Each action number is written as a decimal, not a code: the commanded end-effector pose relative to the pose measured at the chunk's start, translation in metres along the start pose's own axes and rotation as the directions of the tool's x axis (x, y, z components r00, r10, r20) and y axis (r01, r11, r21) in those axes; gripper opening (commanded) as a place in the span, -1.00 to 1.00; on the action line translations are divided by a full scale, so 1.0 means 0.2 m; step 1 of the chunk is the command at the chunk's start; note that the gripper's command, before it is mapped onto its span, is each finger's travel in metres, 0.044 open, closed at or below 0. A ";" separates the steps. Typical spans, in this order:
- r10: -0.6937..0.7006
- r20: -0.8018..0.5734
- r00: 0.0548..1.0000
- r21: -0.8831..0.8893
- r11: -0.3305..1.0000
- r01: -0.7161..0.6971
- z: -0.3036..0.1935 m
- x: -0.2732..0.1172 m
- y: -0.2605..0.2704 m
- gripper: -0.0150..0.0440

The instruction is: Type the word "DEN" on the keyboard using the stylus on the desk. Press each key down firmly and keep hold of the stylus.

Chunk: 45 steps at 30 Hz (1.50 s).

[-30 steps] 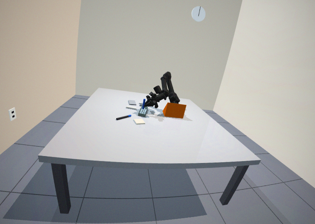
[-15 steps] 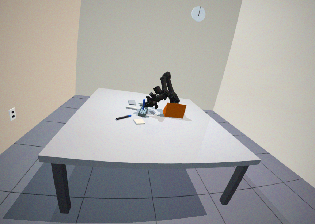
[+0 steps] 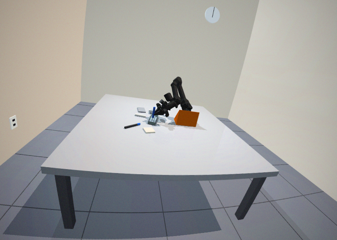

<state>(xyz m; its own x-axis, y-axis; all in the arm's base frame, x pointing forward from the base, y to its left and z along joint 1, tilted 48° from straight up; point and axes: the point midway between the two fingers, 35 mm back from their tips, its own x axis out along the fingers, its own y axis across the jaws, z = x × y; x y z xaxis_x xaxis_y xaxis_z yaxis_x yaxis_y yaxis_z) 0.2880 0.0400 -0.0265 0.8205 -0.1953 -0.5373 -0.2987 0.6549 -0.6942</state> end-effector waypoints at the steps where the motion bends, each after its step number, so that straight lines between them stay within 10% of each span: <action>1: 0.008 -0.006 1.000 -0.008 1.000 -0.008 -0.02 0.00 0.01 -0.22; 45: 0.016 -0.006 1.000 -0.014 1.000 -0.016 0.15 -0.09 0.02 -0.30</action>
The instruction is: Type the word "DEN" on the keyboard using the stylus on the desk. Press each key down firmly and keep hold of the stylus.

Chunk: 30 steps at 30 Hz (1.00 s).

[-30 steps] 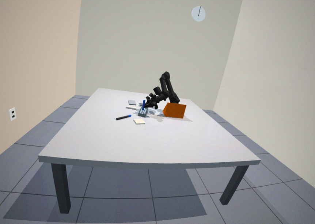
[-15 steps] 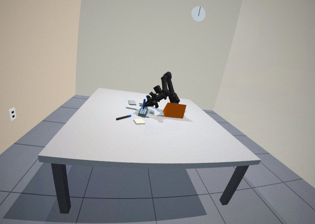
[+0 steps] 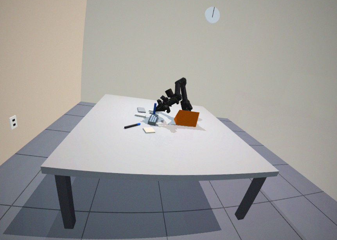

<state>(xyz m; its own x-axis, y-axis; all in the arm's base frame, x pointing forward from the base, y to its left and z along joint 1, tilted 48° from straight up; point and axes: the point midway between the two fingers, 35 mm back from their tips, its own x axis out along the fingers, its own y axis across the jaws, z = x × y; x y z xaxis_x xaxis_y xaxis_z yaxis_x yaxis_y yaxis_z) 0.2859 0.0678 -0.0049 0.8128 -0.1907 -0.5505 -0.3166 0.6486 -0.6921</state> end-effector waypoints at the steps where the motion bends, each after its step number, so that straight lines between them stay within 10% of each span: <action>1: 0.002 0.000 1.000 -0.002 1.000 -0.002 0.00 0.00 0.00 -0.32; 30: -0.023 0.007 1.000 -0.005 1.000 0.023 -0.09 0.01 -0.07 -0.49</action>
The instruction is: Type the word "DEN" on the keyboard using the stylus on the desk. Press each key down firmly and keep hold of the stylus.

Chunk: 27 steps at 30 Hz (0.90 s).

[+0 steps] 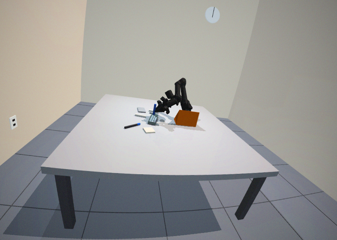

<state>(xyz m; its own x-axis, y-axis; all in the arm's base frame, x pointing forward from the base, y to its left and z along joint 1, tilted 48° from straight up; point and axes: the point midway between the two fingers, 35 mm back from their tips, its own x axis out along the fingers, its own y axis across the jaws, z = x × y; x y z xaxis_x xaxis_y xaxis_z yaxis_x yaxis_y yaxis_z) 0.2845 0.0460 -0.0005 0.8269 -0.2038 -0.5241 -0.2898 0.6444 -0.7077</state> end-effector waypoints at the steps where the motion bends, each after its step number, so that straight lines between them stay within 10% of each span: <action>1: 0.008 -0.003 1.000 -0.008 1.000 -0.008 -0.02 0.00 0.01 -0.49; 27: 0.008 -0.003 1.000 -0.008 1.000 -0.008 -0.05 0.01 0.01 -0.22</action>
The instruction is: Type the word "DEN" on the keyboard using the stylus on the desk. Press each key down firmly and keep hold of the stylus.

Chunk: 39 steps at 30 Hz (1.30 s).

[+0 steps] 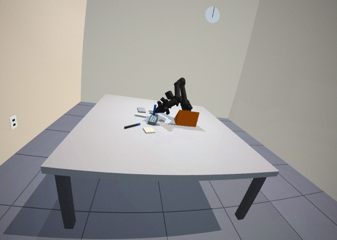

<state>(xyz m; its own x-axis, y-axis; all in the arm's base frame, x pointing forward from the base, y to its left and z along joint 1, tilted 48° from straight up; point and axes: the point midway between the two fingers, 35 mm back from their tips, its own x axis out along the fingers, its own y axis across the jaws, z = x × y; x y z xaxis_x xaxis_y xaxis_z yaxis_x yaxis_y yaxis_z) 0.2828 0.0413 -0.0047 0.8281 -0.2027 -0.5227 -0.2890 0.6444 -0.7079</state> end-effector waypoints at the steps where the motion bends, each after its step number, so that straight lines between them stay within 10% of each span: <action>1: 0.009 -0.005 1.000 -0.008 1.000 -0.009 -0.02 0.00 0.01 -0.22; 39: 0.008 -0.005 1.000 -0.009 1.000 -0.009 -0.06 0.03 0.01 -0.22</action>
<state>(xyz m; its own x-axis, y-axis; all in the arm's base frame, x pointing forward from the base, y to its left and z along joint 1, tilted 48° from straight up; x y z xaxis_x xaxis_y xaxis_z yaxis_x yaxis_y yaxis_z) 0.2824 0.0335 -0.0118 0.8278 -0.2036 -0.5227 -0.2891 0.6437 -0.7085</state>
